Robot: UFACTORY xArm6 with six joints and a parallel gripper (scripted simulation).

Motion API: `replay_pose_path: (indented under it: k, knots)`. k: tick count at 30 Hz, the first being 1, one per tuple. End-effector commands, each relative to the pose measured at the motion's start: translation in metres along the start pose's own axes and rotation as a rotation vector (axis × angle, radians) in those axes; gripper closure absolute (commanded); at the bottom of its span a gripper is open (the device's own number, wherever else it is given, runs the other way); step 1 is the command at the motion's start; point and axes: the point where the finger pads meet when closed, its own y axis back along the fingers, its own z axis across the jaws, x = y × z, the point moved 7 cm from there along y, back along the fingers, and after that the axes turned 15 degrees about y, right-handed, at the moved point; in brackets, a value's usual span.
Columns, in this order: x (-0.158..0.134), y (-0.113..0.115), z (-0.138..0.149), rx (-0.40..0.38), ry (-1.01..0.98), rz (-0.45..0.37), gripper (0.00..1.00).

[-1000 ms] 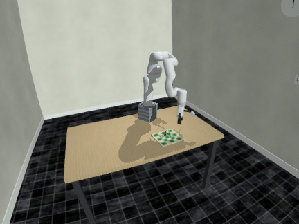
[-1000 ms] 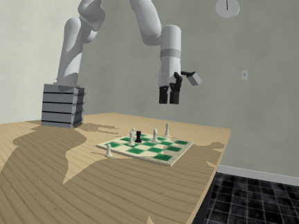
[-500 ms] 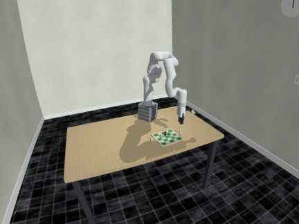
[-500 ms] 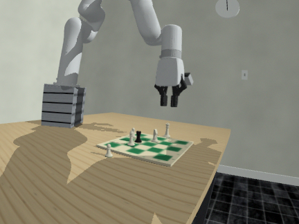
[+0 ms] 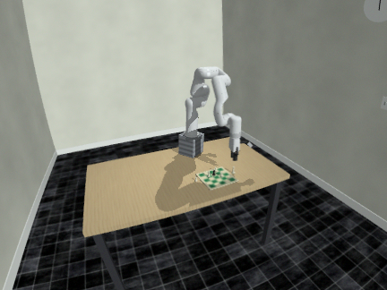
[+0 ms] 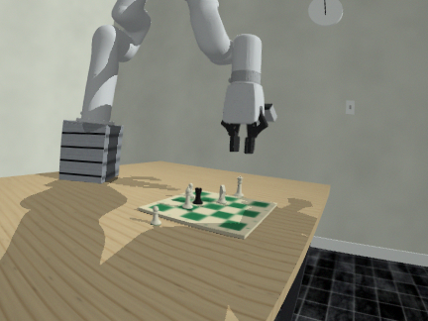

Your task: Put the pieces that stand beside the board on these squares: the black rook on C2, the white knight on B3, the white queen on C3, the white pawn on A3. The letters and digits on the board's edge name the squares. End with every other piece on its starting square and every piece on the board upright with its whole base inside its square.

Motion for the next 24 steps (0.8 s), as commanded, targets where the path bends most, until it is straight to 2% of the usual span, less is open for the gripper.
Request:
replay_pose_path:
  k: [1, 24]
  knots:
    - [0.0004, 0.0012, 0.0013, -0.004, 0.000, 0.001, 0.58]
    - [0.0002, -0.0026, 0.0013, -0.003, 0.000, 0.002, 0.58]
